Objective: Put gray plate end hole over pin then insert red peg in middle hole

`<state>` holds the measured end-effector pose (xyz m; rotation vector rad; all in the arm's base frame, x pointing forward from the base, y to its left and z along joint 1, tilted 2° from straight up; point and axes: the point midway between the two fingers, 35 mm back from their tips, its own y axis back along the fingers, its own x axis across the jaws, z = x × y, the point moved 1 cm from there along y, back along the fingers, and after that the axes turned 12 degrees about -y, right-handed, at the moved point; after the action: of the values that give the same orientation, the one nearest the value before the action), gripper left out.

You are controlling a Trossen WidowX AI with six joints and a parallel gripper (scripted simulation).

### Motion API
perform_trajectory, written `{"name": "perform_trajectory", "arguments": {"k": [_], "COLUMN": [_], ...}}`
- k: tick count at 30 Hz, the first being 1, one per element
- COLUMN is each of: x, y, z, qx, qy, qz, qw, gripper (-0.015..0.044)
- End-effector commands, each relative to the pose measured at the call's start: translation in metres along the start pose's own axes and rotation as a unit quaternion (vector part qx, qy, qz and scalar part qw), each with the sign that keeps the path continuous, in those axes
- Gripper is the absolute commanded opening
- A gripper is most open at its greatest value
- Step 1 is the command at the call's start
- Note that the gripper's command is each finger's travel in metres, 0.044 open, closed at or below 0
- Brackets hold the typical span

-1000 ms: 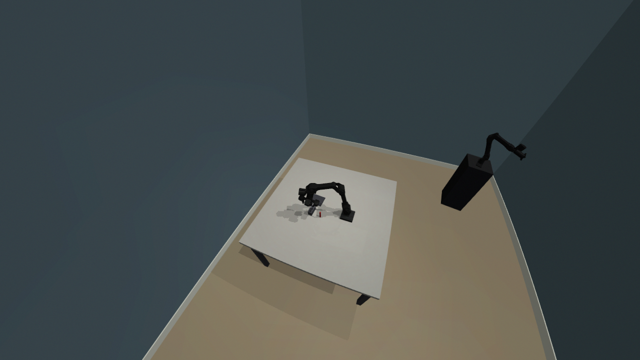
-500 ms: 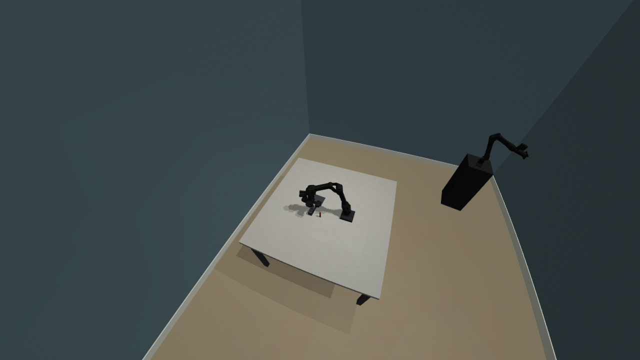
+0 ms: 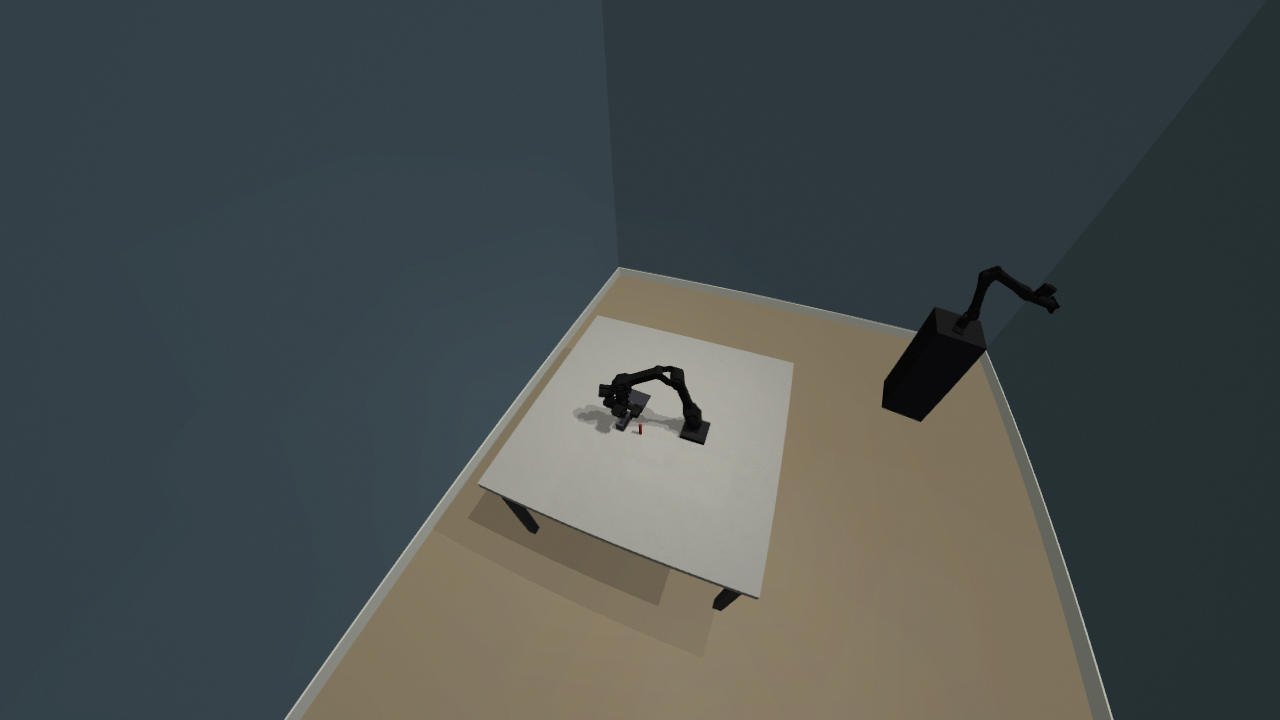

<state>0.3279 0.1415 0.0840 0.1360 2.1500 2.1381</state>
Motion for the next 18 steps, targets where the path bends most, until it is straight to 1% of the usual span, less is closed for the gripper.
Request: {"name": "perform_trajectory", "arguments": {"k": [1,18], "x": [0.000,-0.001], "y": [-0.009,-0.037], "z": [-0.001,-0.001], "qx": [0.004,0.004], "qy": [0.002,0.002], "qz": [0.003,0.003], "qw": [1.000,1.000], "gripper": [0.0440,0.0440]}}
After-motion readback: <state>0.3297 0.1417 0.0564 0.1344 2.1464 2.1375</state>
